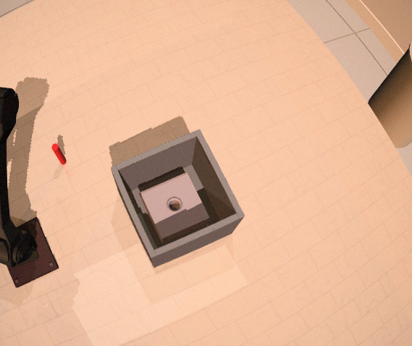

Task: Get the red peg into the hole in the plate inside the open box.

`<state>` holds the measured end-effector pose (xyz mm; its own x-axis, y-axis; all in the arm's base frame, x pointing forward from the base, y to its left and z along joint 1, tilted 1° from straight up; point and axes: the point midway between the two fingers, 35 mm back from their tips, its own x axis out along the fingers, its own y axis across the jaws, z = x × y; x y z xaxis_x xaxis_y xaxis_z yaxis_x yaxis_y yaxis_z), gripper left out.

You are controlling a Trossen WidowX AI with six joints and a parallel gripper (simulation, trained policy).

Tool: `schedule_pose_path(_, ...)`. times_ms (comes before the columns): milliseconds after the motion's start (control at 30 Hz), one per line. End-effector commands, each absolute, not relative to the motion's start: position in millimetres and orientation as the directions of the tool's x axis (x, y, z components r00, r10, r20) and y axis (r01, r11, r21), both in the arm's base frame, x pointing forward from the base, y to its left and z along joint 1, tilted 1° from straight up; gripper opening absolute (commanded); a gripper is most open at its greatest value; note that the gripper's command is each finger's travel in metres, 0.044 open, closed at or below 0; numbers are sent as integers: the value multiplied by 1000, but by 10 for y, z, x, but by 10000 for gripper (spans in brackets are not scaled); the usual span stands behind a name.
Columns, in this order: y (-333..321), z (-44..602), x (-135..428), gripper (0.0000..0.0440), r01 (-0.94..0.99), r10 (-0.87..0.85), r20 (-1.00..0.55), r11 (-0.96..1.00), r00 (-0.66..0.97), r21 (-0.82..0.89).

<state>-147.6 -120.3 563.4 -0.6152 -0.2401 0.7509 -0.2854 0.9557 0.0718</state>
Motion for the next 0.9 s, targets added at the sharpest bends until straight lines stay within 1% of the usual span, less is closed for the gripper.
schedule_pose_path(0,-1228,5625,-1485,425,-290,-246,745,954,-620,74)
schedule_pose_path(33,-1269,5611,-1491,440,-300,-259,737,951,-624,79)
schedule_pose_path(400,-1856,5534,-1237,440,-527,-501,654,831,-567,180)
schedule_pose_path(867,-2328,5488,-589,440,-765,-749,558,578,-357,286)
